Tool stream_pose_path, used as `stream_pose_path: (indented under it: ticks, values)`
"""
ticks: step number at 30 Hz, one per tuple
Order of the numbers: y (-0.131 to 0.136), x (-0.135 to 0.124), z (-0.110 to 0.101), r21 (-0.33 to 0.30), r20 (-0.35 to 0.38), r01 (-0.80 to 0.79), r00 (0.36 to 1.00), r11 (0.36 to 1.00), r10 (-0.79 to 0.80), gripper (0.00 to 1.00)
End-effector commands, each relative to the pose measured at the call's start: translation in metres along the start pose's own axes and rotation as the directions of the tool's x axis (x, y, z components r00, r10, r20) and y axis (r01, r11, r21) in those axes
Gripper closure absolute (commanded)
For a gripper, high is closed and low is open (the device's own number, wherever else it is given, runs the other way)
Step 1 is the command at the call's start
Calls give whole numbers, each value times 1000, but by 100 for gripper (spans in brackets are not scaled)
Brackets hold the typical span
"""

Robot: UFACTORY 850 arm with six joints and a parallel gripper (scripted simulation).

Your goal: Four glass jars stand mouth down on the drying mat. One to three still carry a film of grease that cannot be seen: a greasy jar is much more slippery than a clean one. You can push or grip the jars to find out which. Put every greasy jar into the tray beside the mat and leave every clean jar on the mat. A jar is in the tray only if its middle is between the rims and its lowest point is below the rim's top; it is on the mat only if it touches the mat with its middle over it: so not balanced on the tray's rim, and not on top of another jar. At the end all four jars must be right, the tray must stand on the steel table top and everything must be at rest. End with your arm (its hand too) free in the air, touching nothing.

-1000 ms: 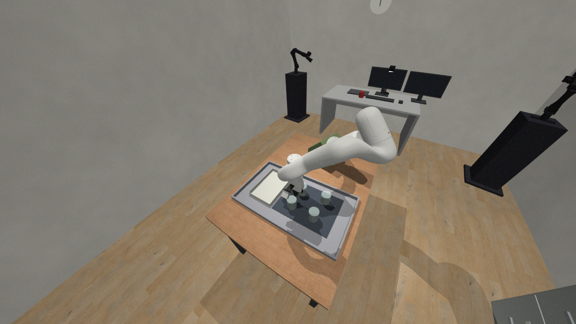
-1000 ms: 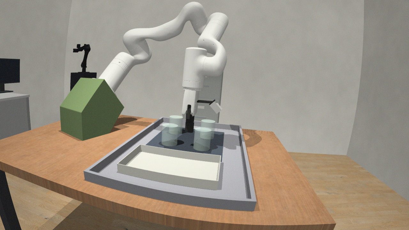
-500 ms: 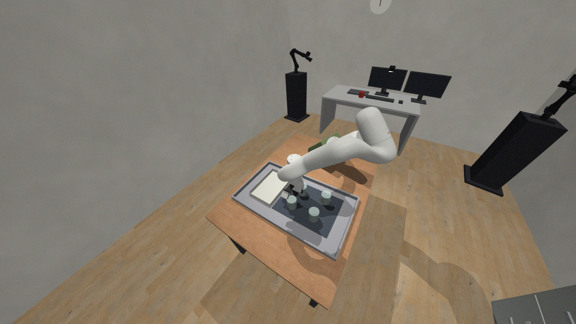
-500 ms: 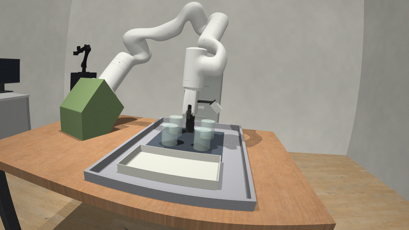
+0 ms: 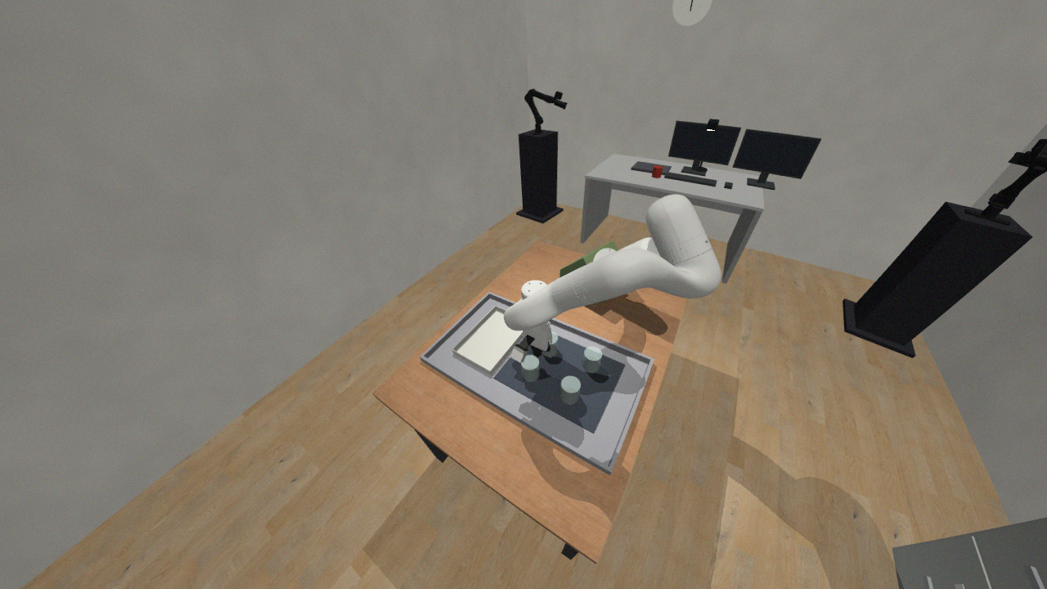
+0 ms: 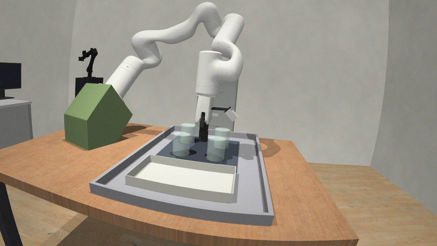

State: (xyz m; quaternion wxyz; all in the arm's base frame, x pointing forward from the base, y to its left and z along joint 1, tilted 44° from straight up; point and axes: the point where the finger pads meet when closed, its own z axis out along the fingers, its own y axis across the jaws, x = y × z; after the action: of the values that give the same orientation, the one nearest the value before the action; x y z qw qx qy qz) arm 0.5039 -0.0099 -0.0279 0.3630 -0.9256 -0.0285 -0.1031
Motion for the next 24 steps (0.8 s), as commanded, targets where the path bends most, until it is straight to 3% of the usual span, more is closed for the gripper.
stream_pose_path:
  ticks: [1,24]
  values:
    - [0,1,-1,-1,-1,0,1000,1000,0,100]
    - [0,4,-1,-1,-1,0,1000,1000,0,100]
